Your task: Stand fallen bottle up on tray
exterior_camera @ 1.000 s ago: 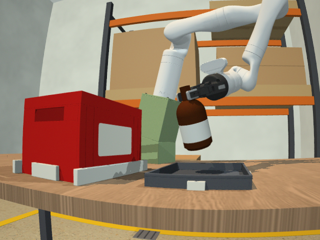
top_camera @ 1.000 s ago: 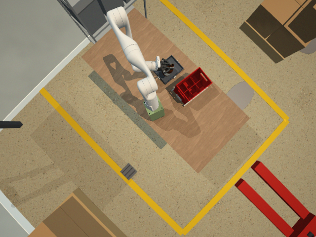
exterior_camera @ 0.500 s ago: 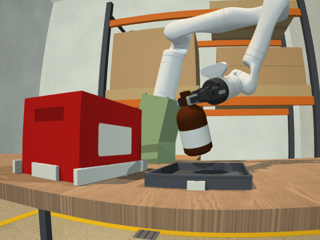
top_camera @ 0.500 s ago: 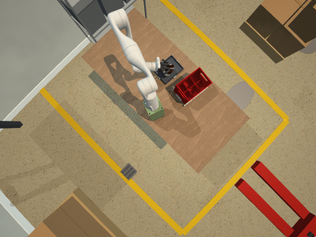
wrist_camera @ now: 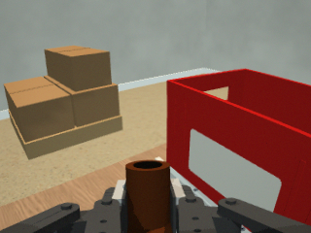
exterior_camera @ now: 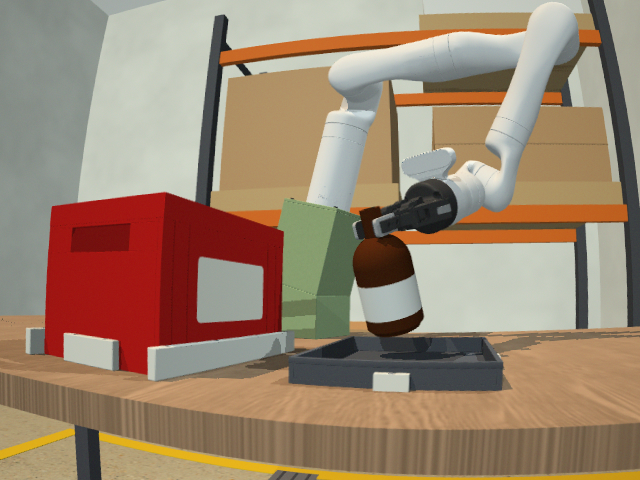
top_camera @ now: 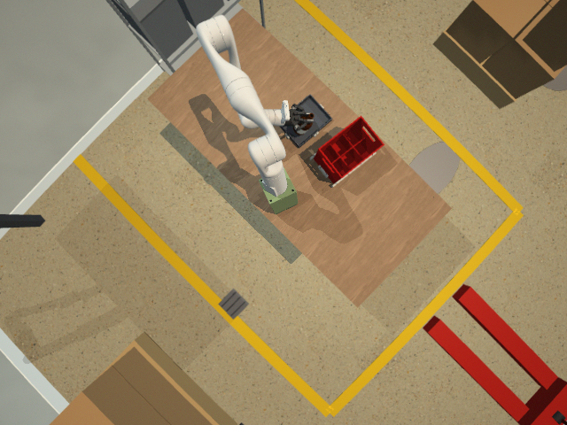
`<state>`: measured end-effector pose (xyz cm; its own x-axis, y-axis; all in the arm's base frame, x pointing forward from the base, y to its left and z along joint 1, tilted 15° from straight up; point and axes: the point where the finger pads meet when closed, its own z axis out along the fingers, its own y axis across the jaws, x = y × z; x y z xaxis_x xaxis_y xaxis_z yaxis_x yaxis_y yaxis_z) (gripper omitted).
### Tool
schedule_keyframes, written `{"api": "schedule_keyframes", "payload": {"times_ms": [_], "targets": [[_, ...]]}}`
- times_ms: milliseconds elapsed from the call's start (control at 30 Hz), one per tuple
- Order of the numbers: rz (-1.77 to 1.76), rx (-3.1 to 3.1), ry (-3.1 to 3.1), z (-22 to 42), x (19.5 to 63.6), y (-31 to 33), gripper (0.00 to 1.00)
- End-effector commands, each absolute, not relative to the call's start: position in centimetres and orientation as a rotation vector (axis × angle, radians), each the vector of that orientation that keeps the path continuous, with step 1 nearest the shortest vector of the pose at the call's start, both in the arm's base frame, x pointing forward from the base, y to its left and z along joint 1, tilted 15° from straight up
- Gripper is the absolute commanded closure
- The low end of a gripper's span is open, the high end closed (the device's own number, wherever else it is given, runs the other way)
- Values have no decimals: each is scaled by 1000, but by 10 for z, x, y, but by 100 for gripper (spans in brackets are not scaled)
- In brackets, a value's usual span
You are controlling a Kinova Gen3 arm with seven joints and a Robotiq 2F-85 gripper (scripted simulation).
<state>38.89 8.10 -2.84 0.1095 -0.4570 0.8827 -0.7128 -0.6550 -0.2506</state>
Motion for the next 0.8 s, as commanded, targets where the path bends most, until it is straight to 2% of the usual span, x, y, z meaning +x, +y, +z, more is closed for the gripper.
{"api": "schedule_keyframes", "payload": {"times_ms": [0,767], "targets": [[1566,2147,-1160,-32,389,81,100],[1566,2147,-1160,-50,391,85,100]]}}
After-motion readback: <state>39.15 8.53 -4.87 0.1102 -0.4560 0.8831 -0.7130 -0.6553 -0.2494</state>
